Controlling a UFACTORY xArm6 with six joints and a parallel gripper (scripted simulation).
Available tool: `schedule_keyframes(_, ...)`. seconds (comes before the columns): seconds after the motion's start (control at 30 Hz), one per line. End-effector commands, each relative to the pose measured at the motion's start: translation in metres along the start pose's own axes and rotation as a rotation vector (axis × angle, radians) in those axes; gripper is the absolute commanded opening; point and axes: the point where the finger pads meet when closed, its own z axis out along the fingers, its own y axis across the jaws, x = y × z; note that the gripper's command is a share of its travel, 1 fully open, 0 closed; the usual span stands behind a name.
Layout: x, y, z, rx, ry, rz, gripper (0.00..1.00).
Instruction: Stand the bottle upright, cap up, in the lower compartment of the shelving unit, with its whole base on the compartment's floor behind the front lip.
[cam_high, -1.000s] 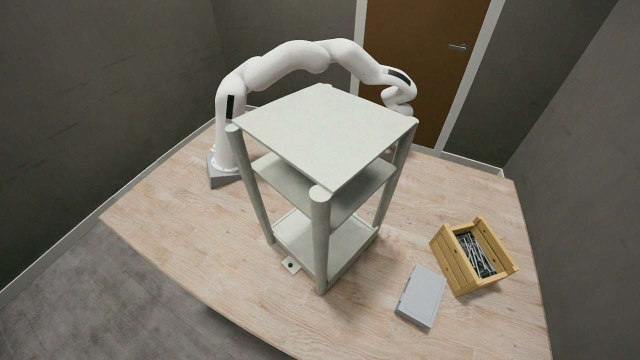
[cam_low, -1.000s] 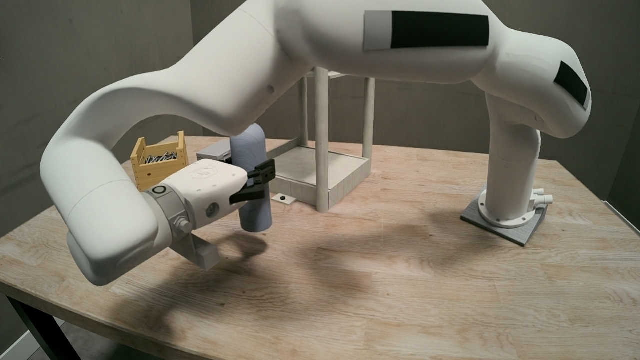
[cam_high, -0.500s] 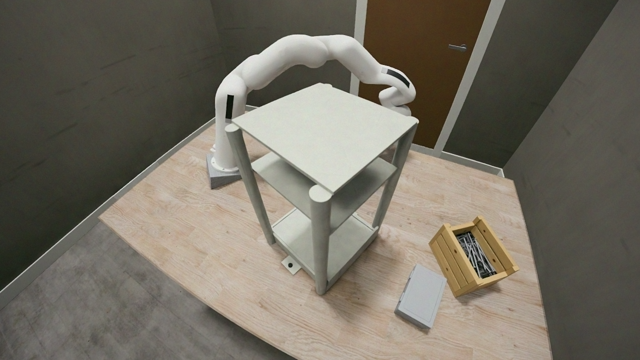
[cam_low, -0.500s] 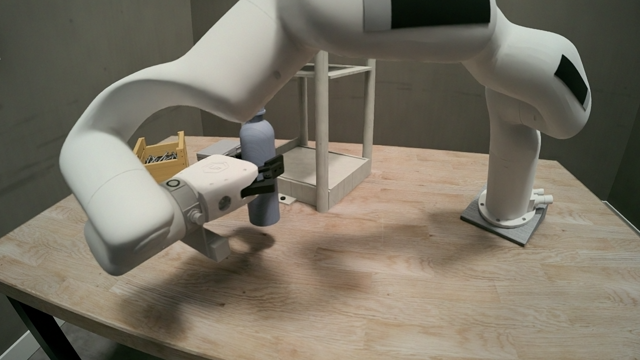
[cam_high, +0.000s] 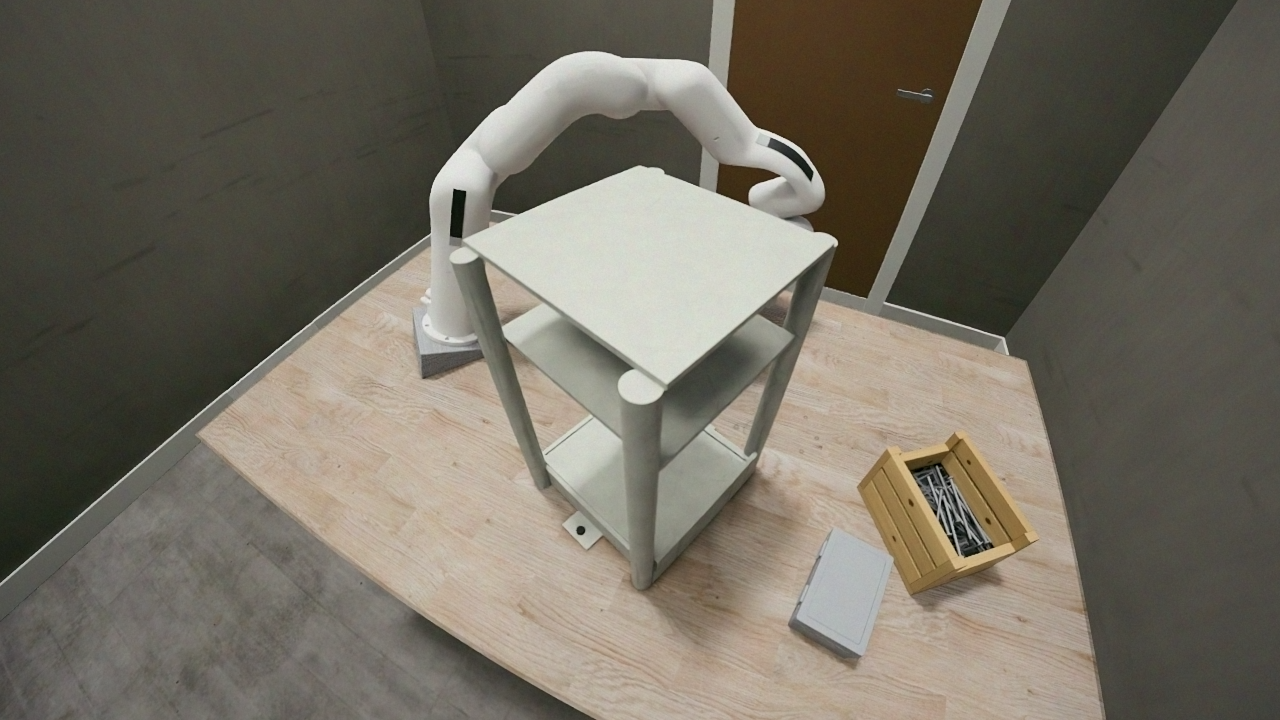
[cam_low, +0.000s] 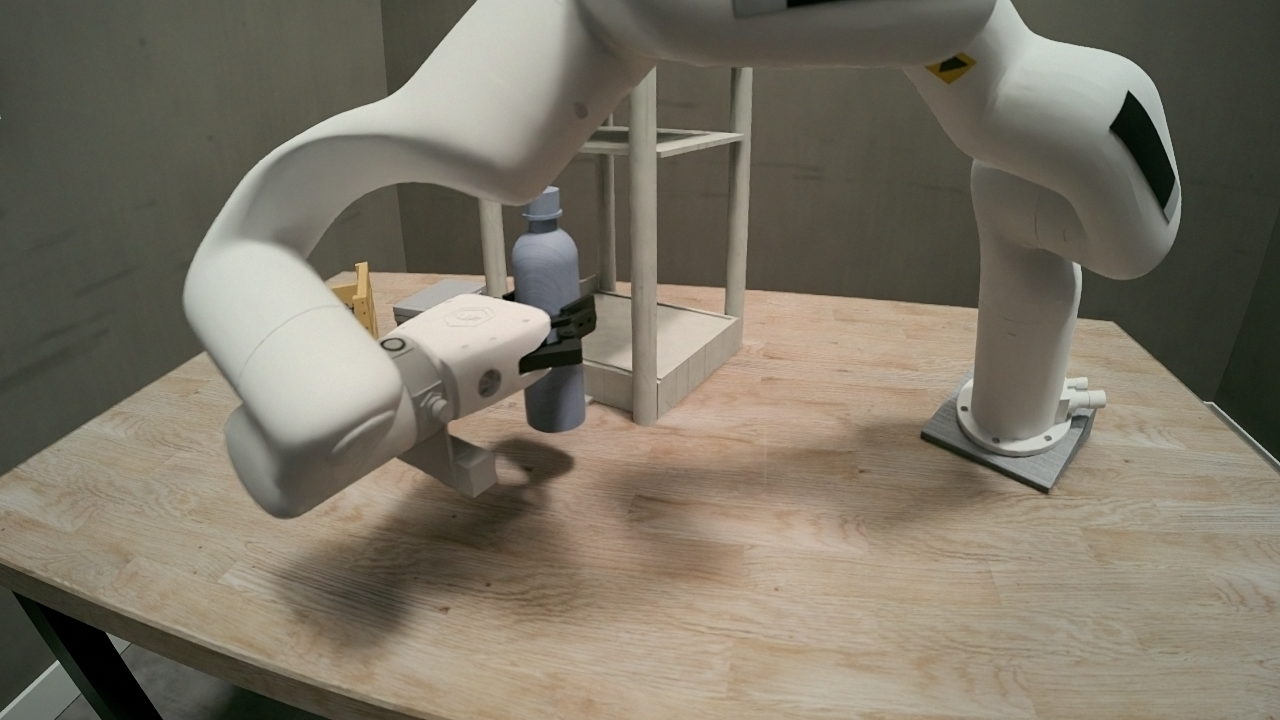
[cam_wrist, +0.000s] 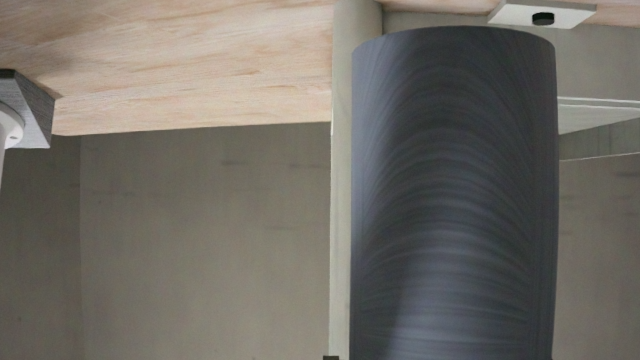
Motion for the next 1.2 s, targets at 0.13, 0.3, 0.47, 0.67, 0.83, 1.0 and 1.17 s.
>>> schedule_keyframes(0.13, -0.001, 0.001, 0.019, -0.005, 0.006, 0.003, 0.0)
schedule_keyframes(0.3, -0.001, 0.001, 0.026, -0.005, 0.006, 0.003, 0.0)
schedule_keyframes(0.47, -0.001, 0.001, 0.027, -0.005, 0.006, 0.003, 0.0)
schedule_keyframes(0.67, -0.001, 0.001, 0.027, -0.005, 0.006, 0.003, 0.0)
schedule_keyframes(0.83, -0.001, 0.003, 0.027, -0.005, 0.006, 0.003, 0.0)
schedule_keyframes(1.0, -0.001, 0.01, 0.027, -0.005, 0.006, 0.003, 0.0)
schedule_keyframes(1.17, -0.001, 0.022, 0.027, -0.005, 0.006, 0.003, 0.0)
